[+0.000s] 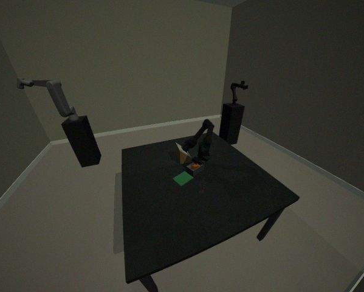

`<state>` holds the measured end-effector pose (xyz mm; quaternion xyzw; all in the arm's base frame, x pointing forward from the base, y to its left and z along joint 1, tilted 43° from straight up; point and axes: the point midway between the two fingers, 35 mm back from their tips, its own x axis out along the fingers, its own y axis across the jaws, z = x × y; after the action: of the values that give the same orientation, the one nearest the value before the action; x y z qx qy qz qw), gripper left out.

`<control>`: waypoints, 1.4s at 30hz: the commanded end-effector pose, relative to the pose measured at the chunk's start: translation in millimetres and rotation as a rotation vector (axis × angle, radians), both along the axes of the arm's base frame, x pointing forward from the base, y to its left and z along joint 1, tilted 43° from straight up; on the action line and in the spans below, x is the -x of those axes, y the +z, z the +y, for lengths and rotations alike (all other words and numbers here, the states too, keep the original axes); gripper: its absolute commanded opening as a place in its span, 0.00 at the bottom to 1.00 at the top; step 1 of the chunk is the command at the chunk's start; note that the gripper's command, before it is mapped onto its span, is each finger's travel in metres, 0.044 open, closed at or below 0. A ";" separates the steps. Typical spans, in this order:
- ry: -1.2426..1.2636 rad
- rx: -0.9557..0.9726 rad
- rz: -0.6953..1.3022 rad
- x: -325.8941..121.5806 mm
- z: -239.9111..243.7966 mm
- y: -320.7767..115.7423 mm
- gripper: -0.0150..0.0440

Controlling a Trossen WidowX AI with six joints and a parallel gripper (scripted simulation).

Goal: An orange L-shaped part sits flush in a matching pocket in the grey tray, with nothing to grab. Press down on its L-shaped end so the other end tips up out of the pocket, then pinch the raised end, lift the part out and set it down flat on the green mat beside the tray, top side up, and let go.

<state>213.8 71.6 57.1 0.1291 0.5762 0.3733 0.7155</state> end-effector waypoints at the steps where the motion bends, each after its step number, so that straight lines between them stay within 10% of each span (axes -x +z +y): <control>1: -0.001 0.003 0.009 1.3 4.6 -6.5 0.56; 42: -0.003 0.016 0.011 2.2 -42.4 45.4 0.56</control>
<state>210.9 53.3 83.3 0.1270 0.5825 0.3692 0.7129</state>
